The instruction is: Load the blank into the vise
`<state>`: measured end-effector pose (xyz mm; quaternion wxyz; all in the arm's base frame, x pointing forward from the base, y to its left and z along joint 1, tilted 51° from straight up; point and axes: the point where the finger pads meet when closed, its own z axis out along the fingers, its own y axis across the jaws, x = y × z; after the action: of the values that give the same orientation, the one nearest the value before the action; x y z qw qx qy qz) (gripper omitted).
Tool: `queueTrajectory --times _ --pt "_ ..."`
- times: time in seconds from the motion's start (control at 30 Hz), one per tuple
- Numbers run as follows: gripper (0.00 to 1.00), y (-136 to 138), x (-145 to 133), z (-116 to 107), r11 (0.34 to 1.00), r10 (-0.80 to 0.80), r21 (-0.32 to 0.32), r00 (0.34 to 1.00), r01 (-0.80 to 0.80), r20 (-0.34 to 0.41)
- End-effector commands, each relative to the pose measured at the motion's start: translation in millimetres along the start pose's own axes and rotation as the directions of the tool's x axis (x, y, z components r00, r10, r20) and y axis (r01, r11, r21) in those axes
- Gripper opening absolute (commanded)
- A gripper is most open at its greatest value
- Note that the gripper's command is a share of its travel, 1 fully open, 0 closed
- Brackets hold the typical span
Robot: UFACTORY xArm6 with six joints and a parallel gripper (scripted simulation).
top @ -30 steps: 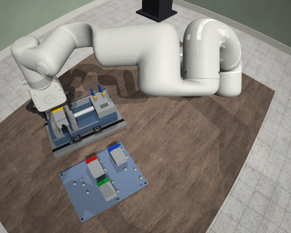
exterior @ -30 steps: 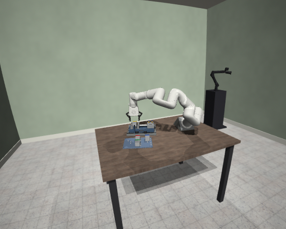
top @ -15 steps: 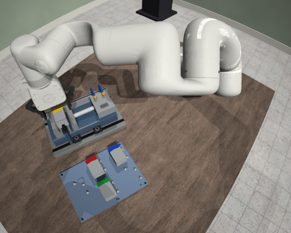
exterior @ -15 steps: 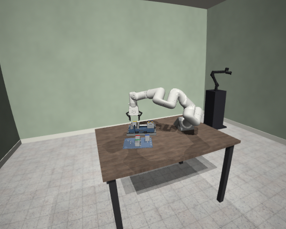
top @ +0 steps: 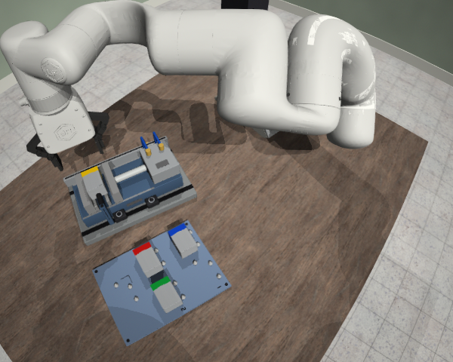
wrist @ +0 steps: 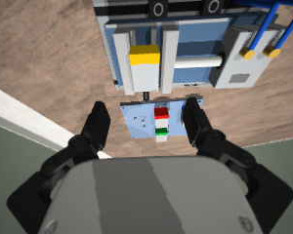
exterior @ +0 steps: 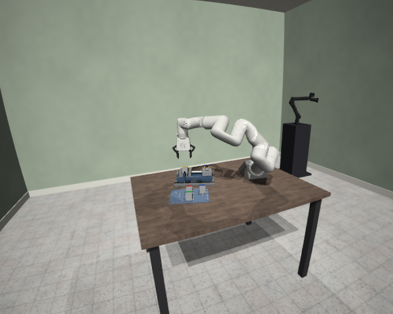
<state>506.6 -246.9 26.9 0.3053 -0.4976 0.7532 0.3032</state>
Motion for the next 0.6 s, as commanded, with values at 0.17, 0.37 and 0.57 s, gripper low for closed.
queueTrajectory --times 0.17,0.37,0.57 --pt "1.00 -1 0 -22 1.000 -0.001 0.001 1.000 0.001 0.000" --pt "1.00 -1 0 -42 1.000 -0.001 0.000 1.000 0.001 0.000" --pt "1.00 -1 0 -42 1.000 -0.001 0.000 1.000 0.001 0.000"
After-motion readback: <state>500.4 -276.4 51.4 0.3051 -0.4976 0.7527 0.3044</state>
